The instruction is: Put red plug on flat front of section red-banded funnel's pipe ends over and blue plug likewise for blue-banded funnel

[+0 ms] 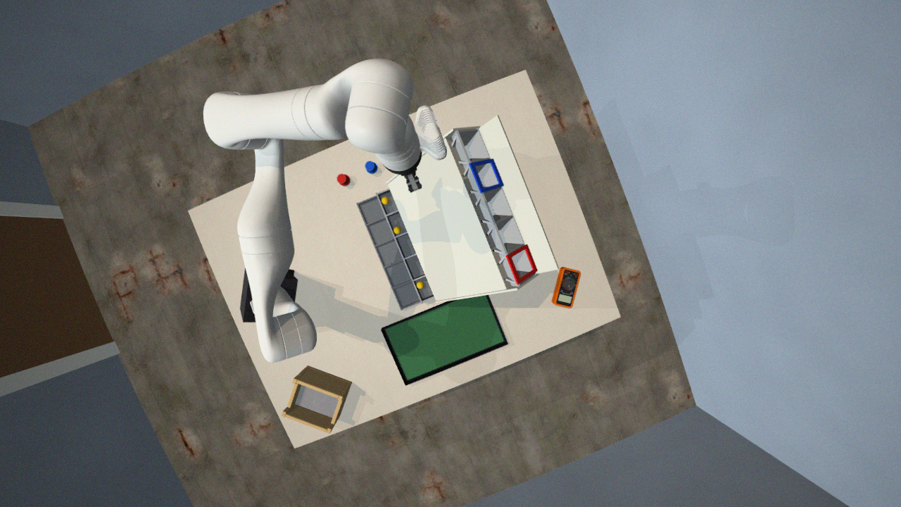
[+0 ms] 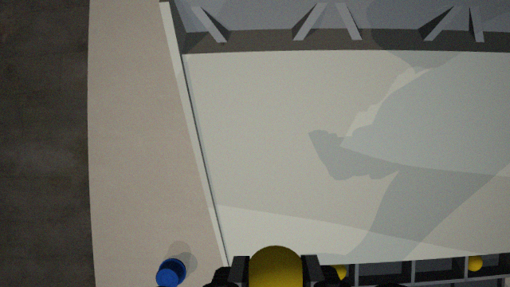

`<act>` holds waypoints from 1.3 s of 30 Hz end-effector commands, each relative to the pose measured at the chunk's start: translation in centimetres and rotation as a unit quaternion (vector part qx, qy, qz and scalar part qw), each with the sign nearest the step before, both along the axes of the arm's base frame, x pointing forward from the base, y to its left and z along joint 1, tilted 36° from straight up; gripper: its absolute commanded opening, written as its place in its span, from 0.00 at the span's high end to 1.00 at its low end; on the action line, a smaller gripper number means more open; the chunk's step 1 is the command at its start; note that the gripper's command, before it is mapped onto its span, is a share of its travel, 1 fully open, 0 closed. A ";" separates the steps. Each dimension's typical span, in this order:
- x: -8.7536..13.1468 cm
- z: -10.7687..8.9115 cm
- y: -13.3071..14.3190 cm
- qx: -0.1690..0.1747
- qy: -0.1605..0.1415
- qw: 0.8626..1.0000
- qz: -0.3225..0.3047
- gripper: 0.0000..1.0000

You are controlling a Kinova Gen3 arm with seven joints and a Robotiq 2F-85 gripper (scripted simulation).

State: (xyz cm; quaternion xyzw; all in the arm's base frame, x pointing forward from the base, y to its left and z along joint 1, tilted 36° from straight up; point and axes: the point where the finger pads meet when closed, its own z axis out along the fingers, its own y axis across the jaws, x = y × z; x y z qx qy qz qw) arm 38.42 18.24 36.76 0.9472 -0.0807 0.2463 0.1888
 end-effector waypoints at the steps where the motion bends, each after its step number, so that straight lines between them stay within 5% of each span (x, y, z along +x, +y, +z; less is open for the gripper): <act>1: 6.0 3.6 -0.3 0.004 -0.001 1.000 -0.001 1.00; 7: 12.3 7.1 -0.7 0.004 -0.001 1.000 -0.001 1.00; 15: 12.5 7.3 -0.7 0.004 -0.001 1.000 -0.001 1.00; 16: 14.2 8.3 -0.7 -0.002 0.002 1.000 0.007 1.00; 32: 14.2 8.3 -0.7 -0.002 0.002 1.000 0.007 1.00; 33: 15.6 5.9 -1.9 -0.006 0.007 1.000 0.008 1.00; 39: 15.6 5.9 -1.9 -0.006 0.007 1.000 0.008 1.00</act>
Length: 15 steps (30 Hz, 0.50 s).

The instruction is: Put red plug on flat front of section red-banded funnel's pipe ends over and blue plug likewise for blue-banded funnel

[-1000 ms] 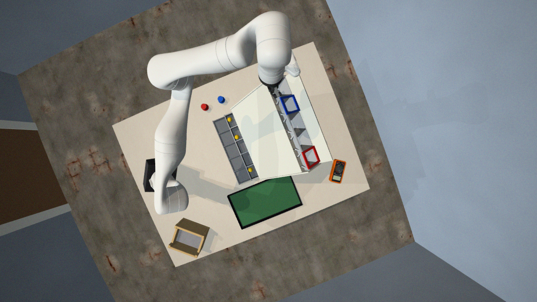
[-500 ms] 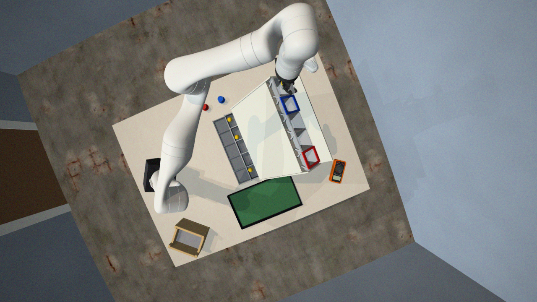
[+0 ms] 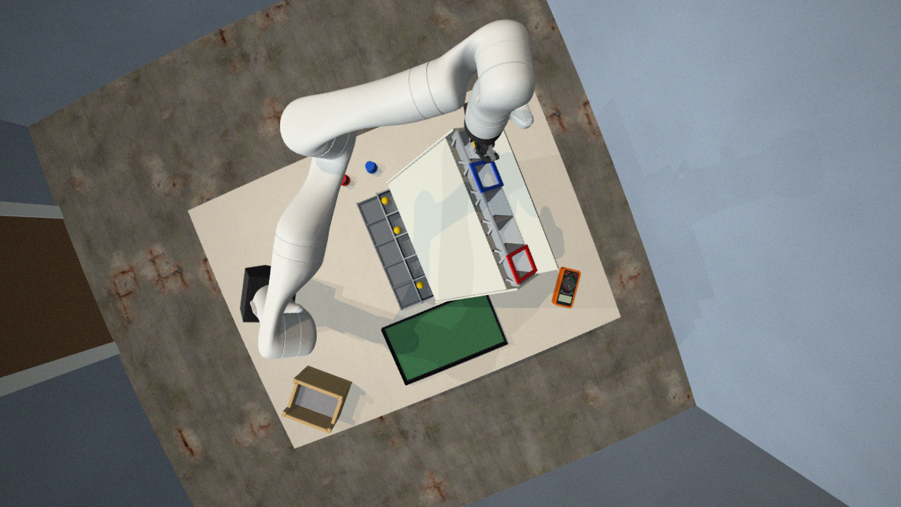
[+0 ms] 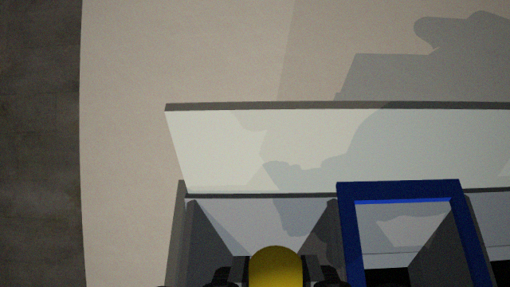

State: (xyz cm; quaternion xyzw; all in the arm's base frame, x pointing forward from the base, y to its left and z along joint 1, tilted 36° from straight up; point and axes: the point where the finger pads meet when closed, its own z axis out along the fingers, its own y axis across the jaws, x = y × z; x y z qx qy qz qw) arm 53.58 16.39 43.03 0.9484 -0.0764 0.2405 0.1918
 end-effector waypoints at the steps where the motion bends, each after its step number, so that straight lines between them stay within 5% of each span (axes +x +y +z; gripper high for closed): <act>1: 0.4 -0.4 0.0 -0.002 0.000 1.000 0.005 1.00; 10: 0.4 -0.4 0.0 -0.002 0.000 1.000 0.005 1.00; 11: 0.1 -0.2 0.0 -0.001 0.000 1.000 0.000 0.00; 15: 0.1 -0.2 0.0 -0.001 0.000 1.000 0.000 0.00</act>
